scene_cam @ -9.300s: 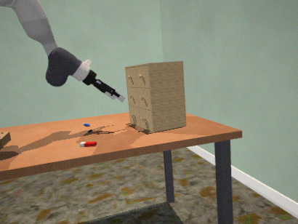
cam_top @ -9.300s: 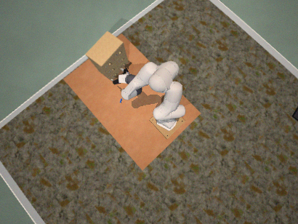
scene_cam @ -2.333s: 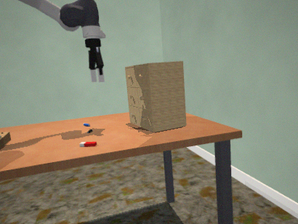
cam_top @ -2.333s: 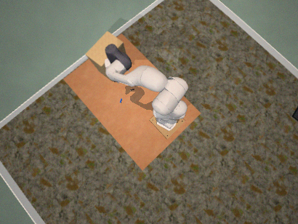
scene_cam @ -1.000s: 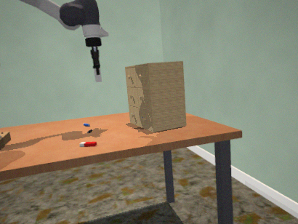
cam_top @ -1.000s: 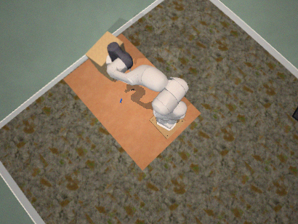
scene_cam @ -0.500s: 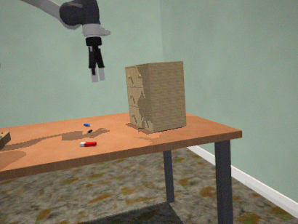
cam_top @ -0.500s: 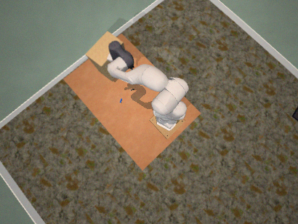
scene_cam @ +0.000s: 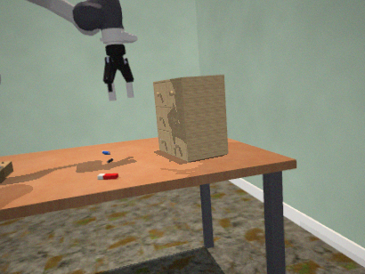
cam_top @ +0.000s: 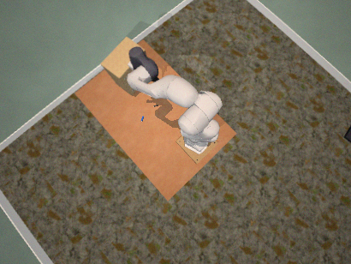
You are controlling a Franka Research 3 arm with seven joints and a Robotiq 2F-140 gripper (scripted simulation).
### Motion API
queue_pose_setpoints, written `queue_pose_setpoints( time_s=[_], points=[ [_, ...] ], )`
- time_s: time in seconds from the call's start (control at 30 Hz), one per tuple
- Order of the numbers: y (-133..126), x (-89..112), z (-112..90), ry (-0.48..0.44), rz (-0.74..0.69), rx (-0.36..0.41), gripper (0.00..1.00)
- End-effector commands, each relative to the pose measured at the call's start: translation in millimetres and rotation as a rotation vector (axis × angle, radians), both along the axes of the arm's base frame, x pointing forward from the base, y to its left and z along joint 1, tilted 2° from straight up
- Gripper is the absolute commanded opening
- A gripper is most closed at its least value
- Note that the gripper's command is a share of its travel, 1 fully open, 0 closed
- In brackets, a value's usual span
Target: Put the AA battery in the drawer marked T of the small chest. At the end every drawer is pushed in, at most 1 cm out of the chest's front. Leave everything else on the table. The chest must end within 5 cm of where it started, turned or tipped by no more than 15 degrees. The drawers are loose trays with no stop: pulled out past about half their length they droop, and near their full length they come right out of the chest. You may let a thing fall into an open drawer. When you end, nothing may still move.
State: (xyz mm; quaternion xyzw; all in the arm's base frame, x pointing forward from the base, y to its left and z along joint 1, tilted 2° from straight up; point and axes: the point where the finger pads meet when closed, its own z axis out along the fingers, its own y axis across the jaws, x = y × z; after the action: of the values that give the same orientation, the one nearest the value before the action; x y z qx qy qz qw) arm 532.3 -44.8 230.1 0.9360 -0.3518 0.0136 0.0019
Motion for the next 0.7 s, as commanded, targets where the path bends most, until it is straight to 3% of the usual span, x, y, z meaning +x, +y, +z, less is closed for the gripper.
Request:
queue_pose_setpoints(
  time_s=[0.0, 0.03, 0.07, 0.23, 0.27, 0.47, 0.5, 0.67],
  points=[
    [0, 1, 1, 0.009, -0.122, -0.007, 1.0],
    [0, 1, 1, 0.009, -0.122, -0.007, 1.0],
    [-5, 1, 1, 0.006, -0.258, -0.003, 1.0],
    [-5, 1, 1, 0.006, -0.258, -0.003, 1.0],
    [-10, 2, 2, 0.003, -0.399, 0.0, 1.0],
    [-10, 2, 2, 0.003, -0.399, 0.0, 1.0],
    [-15, 2, 2, 0.001, -0.545, 0.004, 1.0],
    [-15, 2, 2, 0.001, -0.545, 0.004, 1.0]
  ],
)
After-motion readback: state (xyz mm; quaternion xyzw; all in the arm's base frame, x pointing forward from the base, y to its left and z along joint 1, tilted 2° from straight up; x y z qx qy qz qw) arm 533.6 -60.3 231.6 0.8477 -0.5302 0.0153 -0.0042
